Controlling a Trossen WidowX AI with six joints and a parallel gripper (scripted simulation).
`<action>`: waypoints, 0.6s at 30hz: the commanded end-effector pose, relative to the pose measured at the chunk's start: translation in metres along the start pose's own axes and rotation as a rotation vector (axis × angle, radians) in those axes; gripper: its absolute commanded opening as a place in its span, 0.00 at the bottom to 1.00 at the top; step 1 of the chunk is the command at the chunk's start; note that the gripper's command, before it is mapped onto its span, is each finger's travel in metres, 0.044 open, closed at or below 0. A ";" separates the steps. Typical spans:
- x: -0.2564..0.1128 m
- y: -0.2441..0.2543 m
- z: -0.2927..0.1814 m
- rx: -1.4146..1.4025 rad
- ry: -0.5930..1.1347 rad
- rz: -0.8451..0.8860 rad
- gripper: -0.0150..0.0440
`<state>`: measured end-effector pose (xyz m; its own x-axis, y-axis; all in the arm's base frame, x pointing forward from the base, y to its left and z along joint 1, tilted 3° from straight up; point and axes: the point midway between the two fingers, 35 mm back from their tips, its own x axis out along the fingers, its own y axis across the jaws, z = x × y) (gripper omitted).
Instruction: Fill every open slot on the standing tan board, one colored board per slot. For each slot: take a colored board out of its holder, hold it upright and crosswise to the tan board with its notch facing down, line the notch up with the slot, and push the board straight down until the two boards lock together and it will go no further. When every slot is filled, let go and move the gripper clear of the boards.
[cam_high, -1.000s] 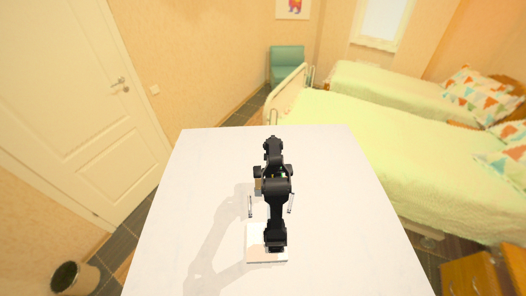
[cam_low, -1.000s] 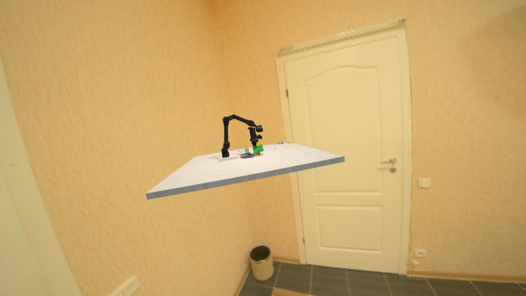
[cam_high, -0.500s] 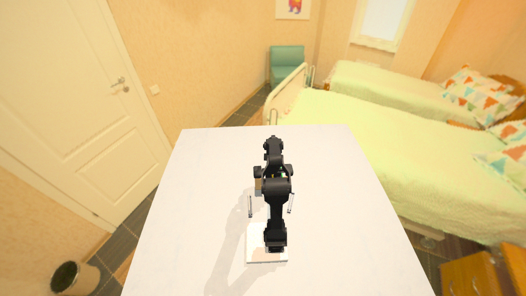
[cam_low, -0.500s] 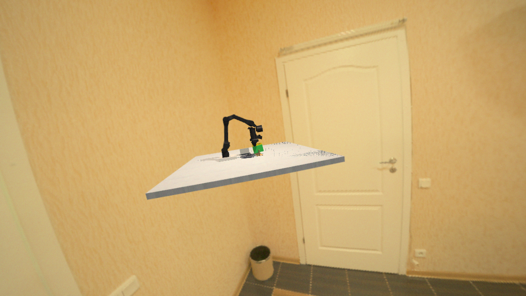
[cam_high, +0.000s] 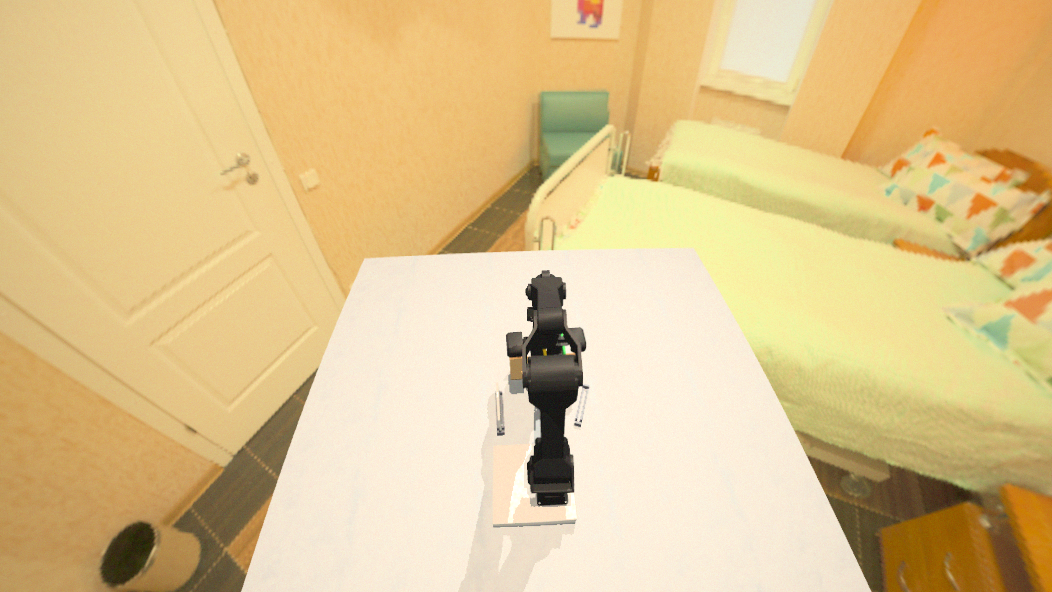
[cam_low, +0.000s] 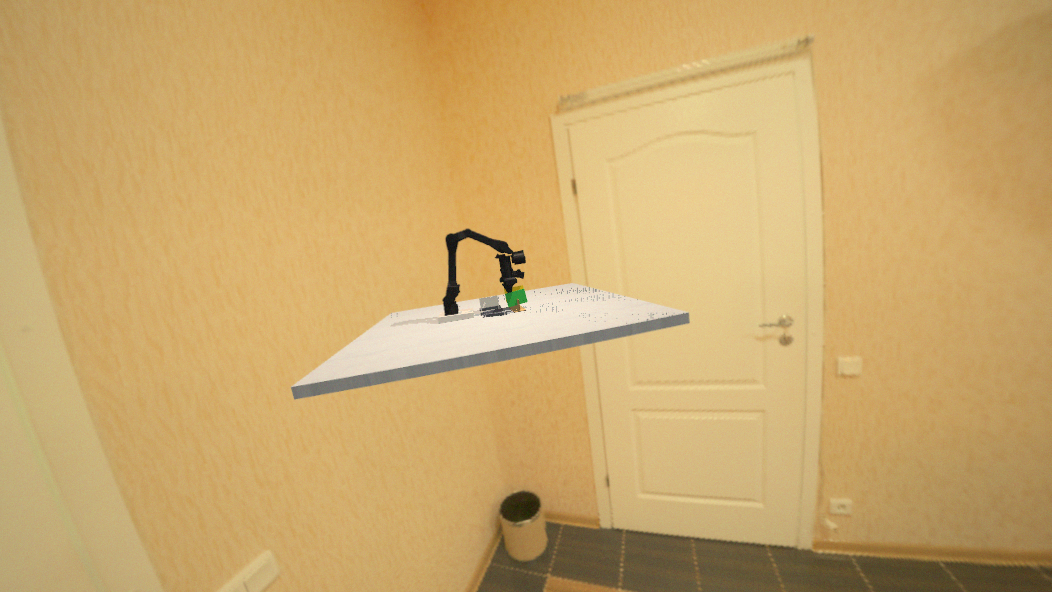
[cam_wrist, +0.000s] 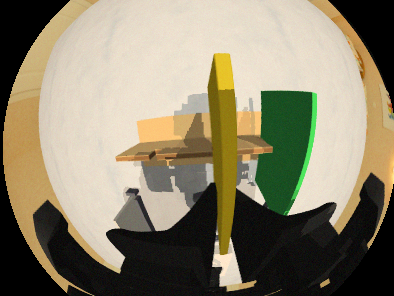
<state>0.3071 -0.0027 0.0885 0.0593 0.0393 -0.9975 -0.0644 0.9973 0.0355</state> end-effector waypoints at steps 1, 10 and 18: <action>0.002 0.001 -0.001 0.011 0.004 0.001 0.25; 0.002 0.000 -0.002 0.025 0.004 0.001 0.25; 0.002 -0.001 -0.001 0.010 0.004 0.001 0.25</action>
<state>0.3070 -0.0030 0.0882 0.0597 0.0420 -0.9973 -0.0453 0.9982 0.0393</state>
